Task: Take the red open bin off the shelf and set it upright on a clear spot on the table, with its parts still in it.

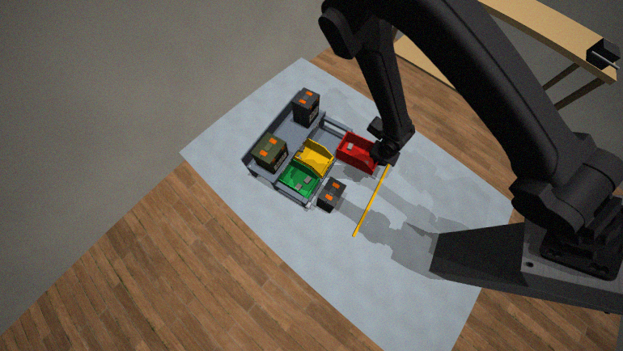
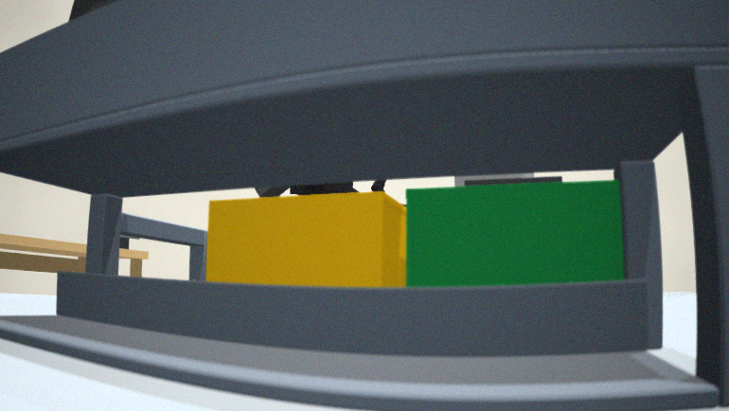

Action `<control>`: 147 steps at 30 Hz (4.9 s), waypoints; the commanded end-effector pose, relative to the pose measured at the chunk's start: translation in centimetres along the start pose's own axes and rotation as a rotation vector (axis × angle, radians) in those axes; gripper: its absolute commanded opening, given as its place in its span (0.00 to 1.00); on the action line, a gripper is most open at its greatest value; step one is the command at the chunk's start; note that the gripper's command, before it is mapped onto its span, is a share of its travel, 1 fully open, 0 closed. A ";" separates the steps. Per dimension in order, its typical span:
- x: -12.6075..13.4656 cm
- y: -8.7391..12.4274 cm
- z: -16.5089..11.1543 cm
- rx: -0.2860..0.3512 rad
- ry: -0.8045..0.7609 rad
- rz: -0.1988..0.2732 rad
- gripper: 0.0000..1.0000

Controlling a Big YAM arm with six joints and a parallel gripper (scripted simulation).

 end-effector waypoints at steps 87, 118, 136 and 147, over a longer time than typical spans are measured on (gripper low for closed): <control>-4.5 0.5 -0.3 0.003 -0.018 -0.042 0.00; -4.5 0.5 -0.3 0.003 -0.018 -0.042 0.00; -3.3 0.8 -0.5 0.005 -0.014 -0.035 0.00; -1.9 0.5 -0.3 0.002 -0.004 -0.014 0.00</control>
Point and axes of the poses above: the point where the finger pads meet when closed, its own y axis back along the fingers, its own x axis across the jaws, z = x × y, the point moved 5 cm from there along y, back along the fingers, and after that the axes turned 4 degrees about y, right-handed, at the moved point
